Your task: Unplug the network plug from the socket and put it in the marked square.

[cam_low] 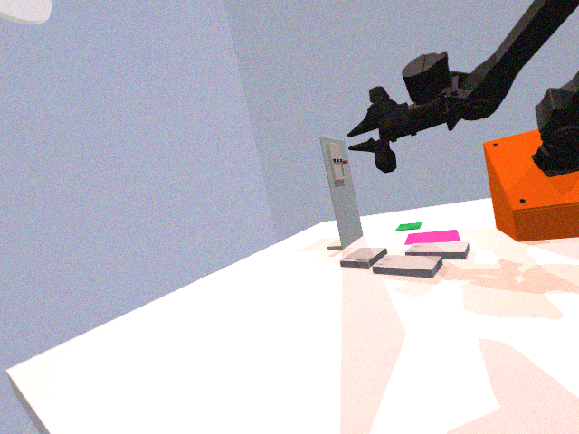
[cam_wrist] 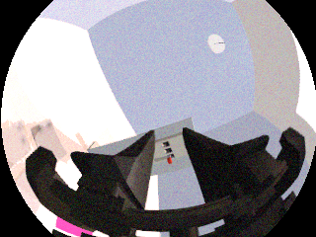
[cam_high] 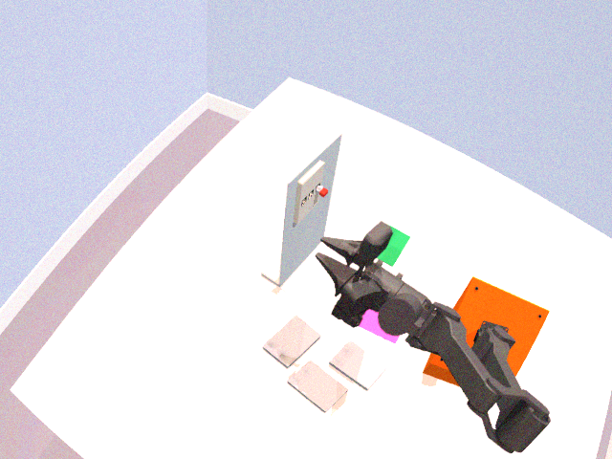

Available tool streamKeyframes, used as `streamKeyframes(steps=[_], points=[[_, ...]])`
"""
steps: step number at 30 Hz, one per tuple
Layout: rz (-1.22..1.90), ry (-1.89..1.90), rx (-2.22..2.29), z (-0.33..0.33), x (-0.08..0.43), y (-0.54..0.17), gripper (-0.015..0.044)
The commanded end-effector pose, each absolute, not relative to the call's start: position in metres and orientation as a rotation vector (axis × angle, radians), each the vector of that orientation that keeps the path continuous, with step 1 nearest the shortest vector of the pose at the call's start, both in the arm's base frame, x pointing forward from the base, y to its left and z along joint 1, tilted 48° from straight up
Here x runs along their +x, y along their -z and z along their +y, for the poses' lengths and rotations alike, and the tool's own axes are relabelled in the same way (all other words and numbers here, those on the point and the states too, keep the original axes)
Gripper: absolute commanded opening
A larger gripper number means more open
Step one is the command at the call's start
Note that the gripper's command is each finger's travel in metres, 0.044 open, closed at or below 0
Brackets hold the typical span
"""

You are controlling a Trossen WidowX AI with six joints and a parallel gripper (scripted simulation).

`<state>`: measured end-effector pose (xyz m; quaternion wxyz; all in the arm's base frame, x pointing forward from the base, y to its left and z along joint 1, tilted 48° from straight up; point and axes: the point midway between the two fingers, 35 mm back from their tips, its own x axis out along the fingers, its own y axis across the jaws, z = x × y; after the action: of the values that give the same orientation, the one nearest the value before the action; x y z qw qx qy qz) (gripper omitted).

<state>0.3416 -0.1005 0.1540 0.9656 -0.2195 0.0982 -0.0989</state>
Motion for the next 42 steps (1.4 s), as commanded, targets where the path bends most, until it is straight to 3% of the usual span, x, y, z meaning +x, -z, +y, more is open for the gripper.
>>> streamKeyframes(steps=[1,21,42], points=[[0.251,0.214,-0.505,-0.113,0.332,-0.128,0.0156],[0.445,0.258,-0.703,-0.147,0.279,-0.052,0.0156],[0.442,0.259,-0.703,-0.161,0.341,-0.046,0.0156]])
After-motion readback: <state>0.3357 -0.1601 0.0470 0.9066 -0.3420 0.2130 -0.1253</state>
